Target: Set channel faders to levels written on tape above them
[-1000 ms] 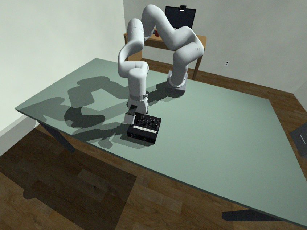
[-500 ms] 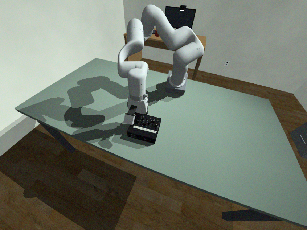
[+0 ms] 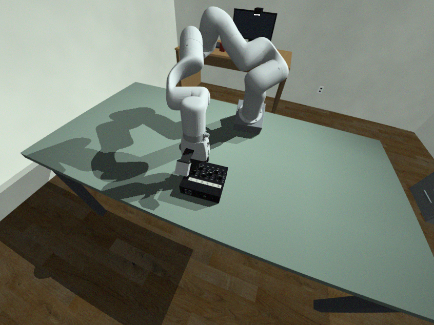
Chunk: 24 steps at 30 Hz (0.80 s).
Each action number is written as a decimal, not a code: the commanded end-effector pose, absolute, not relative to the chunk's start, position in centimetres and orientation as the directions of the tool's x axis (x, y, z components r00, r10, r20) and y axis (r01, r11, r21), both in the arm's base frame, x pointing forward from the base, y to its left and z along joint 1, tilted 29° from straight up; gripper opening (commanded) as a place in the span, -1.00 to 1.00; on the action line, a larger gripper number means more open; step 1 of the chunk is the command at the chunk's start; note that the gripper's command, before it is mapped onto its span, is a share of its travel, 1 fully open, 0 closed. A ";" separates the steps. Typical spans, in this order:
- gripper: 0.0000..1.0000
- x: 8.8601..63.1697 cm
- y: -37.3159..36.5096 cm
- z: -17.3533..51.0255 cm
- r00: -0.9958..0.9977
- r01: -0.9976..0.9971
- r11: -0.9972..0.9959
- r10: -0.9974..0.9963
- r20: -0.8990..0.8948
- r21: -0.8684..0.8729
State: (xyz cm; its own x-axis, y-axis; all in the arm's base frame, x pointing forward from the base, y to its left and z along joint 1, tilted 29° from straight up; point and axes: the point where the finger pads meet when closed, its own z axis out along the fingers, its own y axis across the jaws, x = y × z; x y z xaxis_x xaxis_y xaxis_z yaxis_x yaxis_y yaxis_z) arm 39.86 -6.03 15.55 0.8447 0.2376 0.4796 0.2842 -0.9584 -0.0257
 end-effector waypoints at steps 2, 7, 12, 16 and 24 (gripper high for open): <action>-1.00 39.8 -6.1 15.6 0.844 0.283 -0.959 0.237 0.481 -0.024; -1.00 39.5 -6.2 15.4 0.844 0.283 -0.959 0.237 0.481 -0.024; -1.00 39.4 -6.2 15.4 0.844 0.283 -0.959 0.237 0.481 -0.024; -1.00 39.4 -6.2 15.4 0.844 0.283 -0.959 0.237 0.481 -0.024; -1.00 38.9 -6.4 16.3 0.844 0.283 -0.959 0.237 0.481 -0.024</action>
State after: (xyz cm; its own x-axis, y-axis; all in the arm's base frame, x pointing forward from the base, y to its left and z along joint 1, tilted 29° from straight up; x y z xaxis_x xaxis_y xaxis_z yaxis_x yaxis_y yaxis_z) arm 39.11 -6.24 15.76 0.8449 0.2379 0.4791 0.2845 -0.9583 -0.0259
